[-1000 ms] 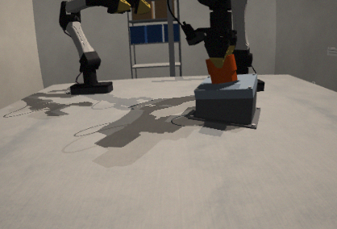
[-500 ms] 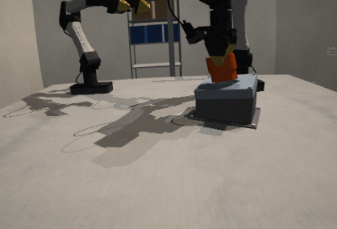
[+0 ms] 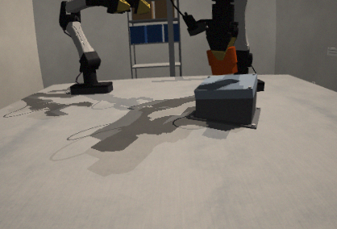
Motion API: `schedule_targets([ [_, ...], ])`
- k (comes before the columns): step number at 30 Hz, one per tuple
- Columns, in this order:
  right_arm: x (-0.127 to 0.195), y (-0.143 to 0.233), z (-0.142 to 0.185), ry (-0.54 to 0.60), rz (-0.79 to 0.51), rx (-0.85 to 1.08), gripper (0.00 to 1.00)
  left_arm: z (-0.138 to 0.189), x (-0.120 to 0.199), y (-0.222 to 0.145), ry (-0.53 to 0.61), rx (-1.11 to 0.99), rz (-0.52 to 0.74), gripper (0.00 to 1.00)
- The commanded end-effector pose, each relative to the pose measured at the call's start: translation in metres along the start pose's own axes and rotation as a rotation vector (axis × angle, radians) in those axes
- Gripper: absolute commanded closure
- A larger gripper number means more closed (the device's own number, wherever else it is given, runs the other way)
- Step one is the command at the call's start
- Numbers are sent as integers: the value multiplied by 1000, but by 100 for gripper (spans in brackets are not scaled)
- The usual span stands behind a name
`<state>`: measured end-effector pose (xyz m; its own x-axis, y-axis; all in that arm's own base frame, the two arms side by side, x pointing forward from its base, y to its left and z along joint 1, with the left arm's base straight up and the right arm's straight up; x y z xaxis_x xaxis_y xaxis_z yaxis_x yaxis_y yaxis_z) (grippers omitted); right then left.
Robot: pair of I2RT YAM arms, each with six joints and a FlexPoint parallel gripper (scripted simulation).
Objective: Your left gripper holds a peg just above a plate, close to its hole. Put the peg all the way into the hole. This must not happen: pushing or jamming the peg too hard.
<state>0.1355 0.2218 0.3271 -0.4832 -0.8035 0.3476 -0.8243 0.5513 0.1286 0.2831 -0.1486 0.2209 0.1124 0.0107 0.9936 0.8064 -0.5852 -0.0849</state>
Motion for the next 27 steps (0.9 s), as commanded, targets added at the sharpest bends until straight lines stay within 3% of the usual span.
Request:
schedule_targets([
  [1,4,0,0,-8,4,-8,0,9,8,3,-37,11,8,66],
  [5,4,0,0,-8,4,-8,0,2,15,-4,-4,-5,-45,66],
  [18,4,0,0,-8,4,-8,0,11,-7,4,-32,4,4,66],
  [27,4,0,0,-8,4,-8,0,8,-5,3,-36,11,15,66],
])
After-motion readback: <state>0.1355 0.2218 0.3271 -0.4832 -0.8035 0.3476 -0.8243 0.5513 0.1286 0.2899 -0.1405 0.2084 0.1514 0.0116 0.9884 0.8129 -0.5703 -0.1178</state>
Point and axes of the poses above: on each arm, the point where the finger pads meet when closed, its own x axis back along the fingers, its own y axis across the jaws, z = x × y, the point moved 8 cm from there along x, back along the fingers, and after that the axes turned 8 degrees about -x, right-handed, at the moved point
